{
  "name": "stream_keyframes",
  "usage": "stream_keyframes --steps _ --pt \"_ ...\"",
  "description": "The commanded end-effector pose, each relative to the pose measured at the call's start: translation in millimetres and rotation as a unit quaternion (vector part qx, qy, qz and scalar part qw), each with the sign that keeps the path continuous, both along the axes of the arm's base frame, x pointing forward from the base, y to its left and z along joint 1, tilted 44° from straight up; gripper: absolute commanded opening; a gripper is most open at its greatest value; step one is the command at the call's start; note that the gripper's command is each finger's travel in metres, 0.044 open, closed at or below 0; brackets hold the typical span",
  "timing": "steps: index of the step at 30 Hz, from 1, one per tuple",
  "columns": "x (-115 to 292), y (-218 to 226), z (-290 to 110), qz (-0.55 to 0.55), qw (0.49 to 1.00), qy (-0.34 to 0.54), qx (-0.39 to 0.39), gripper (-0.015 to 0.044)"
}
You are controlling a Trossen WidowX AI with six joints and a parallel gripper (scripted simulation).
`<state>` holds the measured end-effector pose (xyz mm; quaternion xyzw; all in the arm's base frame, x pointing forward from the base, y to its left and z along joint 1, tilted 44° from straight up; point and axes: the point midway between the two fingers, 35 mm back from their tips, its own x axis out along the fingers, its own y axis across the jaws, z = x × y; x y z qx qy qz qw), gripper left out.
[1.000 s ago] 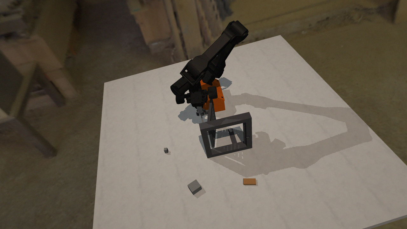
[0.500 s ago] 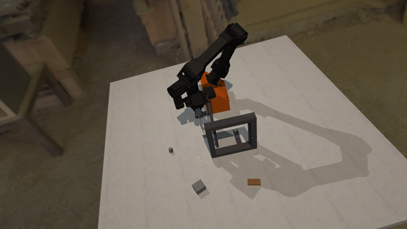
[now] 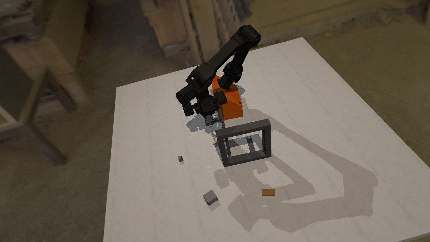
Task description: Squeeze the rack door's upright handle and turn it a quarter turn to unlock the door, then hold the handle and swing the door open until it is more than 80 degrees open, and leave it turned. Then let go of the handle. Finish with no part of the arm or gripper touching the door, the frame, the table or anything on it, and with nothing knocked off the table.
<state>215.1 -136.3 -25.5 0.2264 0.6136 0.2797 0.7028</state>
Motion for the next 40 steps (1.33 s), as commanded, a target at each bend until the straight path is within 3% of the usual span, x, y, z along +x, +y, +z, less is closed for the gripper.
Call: stream_keyframes --steps 1,10,40 --pt "0.1 -0.2 -0.2 0.005 1.000 -0.005 -0.001 0.0064" --pt "0.1 -0.2 -0.2 0.005 1.000 -0.005 -0.001 0.0283" --pt "-2.2 -29.4 29.2 0.005 1.000 -0.004 -0.002 0.0283"
